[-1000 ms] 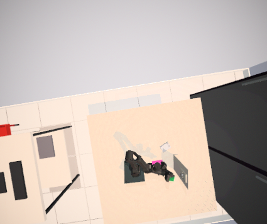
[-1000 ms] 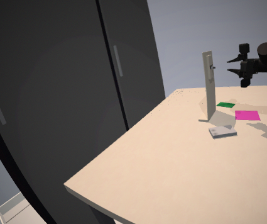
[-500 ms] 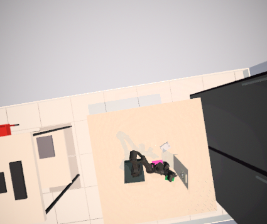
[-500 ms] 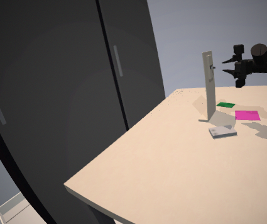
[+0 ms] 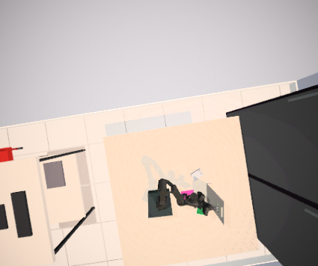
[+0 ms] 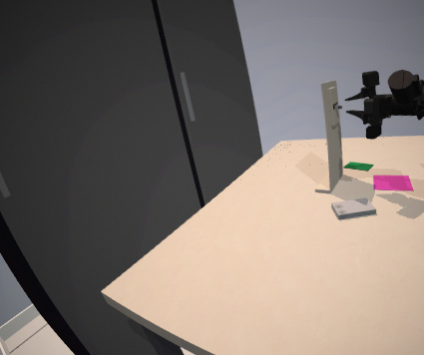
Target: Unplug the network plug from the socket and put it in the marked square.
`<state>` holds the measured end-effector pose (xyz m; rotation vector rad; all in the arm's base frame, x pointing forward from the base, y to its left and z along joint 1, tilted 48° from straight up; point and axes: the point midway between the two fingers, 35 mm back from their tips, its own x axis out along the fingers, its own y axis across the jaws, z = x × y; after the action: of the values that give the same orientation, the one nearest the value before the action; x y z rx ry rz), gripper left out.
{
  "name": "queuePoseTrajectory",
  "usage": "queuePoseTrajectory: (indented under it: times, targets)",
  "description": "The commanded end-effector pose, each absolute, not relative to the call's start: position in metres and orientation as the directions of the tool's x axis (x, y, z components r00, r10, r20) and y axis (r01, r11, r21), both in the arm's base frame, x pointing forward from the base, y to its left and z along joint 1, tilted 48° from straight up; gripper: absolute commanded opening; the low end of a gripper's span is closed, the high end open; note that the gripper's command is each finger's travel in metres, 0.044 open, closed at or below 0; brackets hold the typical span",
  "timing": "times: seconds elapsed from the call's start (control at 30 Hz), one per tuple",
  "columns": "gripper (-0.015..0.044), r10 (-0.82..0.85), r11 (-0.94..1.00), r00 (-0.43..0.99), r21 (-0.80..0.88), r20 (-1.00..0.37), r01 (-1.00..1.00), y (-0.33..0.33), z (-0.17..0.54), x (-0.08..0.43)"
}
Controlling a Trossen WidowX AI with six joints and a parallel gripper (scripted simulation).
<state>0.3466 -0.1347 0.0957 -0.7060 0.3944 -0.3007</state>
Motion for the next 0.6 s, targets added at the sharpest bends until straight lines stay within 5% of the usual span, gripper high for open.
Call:
queuePoseTrajectory:
  times: [0.0,0.57]
  targets:
    - [0.0156,-0.398,0.725,0.883,-0.675,-0.250,0.135,-0.136,0.094,0.352]
    - [0.0130,-0.398,0.725,0.883,-0.675,-0.249,0.136,-0.141,0.091,0.373]
